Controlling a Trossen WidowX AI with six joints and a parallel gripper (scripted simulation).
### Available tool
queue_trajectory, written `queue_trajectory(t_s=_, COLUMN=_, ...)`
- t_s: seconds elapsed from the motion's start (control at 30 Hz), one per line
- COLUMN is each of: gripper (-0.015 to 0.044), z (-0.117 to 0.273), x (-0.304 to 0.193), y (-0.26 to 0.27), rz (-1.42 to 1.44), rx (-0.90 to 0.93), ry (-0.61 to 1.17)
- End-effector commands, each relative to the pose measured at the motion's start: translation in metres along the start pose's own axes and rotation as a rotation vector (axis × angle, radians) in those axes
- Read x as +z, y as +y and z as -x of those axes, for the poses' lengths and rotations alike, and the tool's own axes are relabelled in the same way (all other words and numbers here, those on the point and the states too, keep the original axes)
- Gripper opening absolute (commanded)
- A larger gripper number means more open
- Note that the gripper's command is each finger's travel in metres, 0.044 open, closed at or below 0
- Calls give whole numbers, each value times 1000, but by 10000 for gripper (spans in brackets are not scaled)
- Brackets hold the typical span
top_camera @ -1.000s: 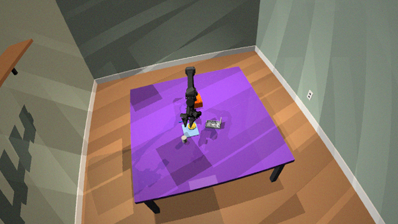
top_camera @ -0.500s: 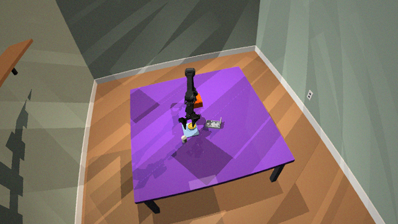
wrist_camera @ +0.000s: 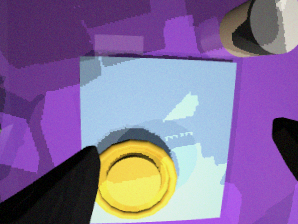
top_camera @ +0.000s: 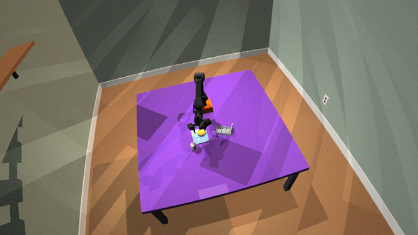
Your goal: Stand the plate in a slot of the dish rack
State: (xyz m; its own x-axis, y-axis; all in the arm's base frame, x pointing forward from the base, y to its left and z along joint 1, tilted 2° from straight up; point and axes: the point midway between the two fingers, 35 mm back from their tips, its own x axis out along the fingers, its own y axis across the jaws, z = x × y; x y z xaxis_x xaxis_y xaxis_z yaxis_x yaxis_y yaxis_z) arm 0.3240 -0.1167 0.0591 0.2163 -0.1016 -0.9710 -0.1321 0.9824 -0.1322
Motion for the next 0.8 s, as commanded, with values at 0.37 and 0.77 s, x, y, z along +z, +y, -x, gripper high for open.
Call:
queue_trajectory(t_s=0.37, gripper=400, z=-14, x=-53, y=30, rz=-257, rx=135, ry=210)
queue_trajectory(t_s=0.77, gripper=400, z=-29, x=-54, y=32, rz=-257, rx=135, ry=210)
